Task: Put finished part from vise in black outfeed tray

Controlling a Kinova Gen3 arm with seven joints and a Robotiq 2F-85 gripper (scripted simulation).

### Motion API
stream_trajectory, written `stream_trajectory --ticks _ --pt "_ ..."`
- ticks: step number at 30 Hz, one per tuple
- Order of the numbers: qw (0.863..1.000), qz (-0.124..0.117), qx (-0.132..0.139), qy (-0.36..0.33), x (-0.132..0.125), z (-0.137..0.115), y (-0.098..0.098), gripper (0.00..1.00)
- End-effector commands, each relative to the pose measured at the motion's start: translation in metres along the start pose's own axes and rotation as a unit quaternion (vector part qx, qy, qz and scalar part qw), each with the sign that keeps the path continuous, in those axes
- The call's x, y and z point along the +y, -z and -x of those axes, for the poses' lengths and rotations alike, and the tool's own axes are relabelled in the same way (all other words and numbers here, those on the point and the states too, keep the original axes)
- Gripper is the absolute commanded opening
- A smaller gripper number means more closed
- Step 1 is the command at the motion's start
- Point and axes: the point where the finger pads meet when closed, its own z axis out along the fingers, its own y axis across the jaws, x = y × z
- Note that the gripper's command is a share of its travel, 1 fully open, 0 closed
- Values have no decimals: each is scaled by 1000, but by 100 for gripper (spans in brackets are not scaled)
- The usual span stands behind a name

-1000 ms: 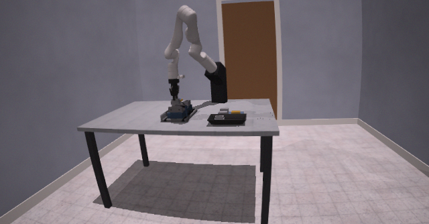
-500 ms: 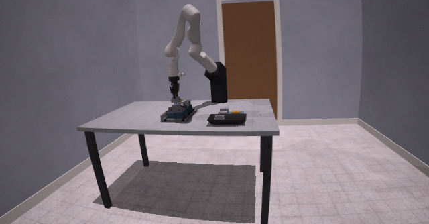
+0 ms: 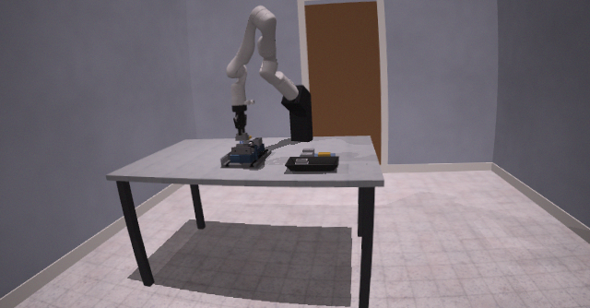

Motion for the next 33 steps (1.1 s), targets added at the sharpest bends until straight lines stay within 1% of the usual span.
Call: stream_trajectory --ticks 1,16,33 --pt "1000 0 0 0 0 0 0 0" --pt "1000 0 0 0 2 -7 0 0" --pt "1000 -1 0 1 7 -29 -1 0"
